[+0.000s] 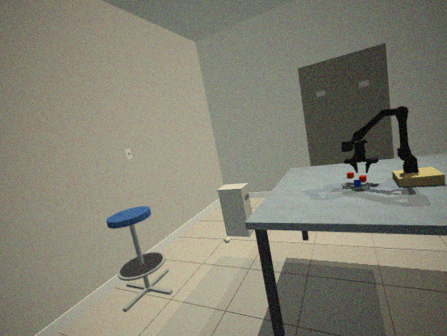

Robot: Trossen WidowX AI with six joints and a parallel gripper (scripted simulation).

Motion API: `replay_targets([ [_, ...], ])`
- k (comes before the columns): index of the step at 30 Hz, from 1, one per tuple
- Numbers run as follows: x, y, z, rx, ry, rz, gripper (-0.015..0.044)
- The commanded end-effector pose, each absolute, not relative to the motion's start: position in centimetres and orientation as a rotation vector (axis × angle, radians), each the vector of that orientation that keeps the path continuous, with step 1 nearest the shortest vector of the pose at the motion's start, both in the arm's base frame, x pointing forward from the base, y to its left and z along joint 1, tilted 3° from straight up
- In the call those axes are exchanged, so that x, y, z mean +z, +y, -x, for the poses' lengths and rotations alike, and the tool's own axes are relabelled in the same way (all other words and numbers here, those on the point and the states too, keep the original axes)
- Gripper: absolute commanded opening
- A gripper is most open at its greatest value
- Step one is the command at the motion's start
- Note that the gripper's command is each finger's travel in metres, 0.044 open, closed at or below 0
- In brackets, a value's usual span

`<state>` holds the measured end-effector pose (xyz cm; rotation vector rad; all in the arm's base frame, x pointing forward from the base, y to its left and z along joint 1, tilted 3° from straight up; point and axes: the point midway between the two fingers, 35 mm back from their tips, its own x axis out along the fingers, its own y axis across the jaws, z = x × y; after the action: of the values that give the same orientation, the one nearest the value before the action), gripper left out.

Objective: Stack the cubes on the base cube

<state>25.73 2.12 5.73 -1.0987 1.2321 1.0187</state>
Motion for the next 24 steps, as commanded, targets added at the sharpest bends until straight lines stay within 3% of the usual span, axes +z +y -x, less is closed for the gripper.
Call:
replay_targets([
  [1,5.1,2.2,-25.6,1.029,1.232,1.096,0.0265],
  [22,1.9,2.2,-25.8,1.029,1.232,1.096,0.0265],
  [24,1.9,2.2,-25.8,1.029,1.232,1.096,0.0213],
])
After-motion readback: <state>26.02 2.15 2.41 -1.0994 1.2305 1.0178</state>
